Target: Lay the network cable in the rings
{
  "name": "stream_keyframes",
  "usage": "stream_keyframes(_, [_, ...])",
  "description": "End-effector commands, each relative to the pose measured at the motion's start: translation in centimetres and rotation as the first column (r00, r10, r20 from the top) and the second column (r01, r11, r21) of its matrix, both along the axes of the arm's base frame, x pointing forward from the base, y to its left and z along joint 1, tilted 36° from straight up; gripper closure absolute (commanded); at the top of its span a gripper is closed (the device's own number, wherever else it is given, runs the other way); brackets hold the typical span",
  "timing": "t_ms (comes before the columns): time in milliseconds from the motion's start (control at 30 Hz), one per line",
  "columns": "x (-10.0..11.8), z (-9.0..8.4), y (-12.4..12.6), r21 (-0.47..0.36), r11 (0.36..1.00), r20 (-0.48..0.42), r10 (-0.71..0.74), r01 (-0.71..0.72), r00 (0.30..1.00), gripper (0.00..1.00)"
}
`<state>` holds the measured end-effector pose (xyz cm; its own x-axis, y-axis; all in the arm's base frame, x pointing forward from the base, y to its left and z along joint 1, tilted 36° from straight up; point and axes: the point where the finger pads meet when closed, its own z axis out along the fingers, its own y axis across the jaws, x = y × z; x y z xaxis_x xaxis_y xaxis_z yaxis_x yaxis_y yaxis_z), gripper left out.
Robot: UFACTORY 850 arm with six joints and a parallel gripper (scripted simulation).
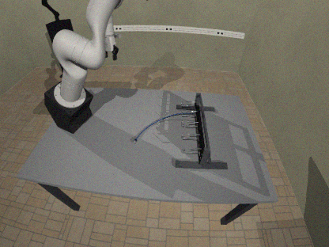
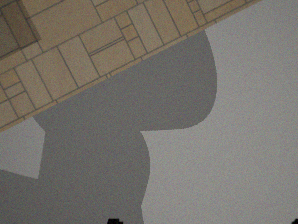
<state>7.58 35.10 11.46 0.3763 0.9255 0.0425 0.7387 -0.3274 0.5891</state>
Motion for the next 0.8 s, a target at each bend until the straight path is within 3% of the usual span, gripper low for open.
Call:
stream_keyframes(0, [0.0, 0.0, 0.1, 0.001, 1.000, 0.000, 0.000, 0.000, 1.000, 0.00])
stream_keyframes(600, [0.1, 0.0, 0.1, 0.002, 1.000, 0.000, 0.000, 0.000, 1.000, 0.00])
stream_keyframes(700, [1.5, 0.3, 0.2, 0.009, 1.000, -0.002, 0.002, -0.002, 1.000, 0.00])
stream_keyframes(767, [3.8, 0.6, 0.2, 0.020, 1.000, -0.004, 0.003, -0.003, 1.000, 0.00])
